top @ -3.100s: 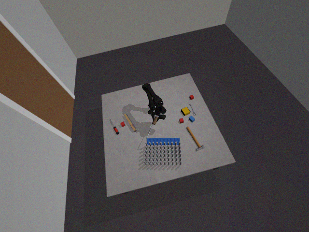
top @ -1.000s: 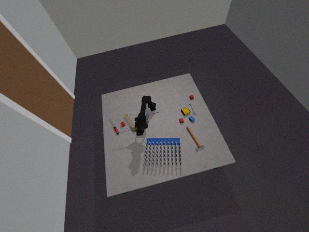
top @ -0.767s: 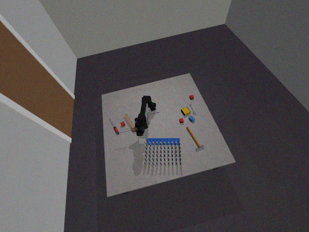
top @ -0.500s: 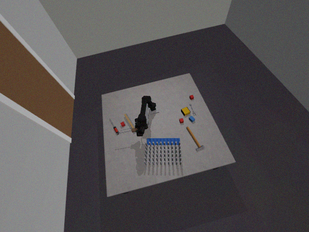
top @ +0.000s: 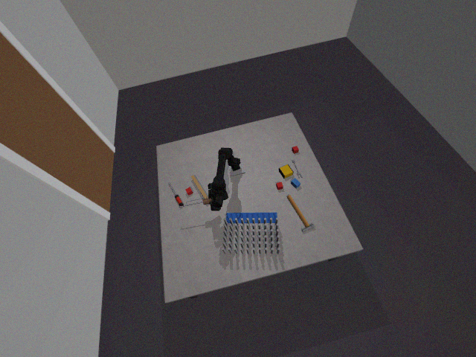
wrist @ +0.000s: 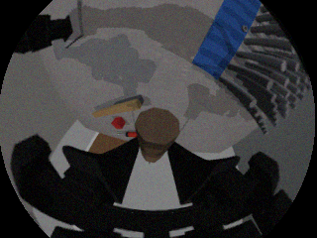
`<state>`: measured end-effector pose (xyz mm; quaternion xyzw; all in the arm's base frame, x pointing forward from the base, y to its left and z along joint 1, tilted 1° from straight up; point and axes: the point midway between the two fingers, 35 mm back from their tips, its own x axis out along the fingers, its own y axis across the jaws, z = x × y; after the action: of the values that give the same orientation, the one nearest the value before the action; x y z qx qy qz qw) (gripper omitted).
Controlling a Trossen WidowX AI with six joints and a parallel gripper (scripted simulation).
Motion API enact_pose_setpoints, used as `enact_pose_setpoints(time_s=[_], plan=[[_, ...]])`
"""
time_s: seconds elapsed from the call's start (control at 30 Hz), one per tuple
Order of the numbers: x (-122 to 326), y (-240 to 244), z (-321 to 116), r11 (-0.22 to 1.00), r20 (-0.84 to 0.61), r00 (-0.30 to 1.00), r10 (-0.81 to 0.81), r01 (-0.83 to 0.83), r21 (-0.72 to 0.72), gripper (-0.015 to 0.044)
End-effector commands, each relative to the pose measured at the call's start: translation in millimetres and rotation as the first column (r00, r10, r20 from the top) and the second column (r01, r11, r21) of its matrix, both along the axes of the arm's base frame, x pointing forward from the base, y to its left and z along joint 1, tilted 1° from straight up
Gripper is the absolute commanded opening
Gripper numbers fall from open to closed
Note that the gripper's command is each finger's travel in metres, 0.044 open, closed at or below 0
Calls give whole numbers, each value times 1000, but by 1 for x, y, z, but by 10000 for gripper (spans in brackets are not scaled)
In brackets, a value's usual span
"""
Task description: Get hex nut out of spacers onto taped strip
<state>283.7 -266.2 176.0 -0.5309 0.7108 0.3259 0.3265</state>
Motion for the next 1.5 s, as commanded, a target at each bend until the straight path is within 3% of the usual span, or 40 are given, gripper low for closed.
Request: enact_pose_setpoints(time_s=[0.0, 1.47], plan=[[0, -1, -3, 1000, 0, 1000, -4, 4, -8, 0], [4, -4, -38, 1000, 0, 1000, -4, 4, -8, 0]])
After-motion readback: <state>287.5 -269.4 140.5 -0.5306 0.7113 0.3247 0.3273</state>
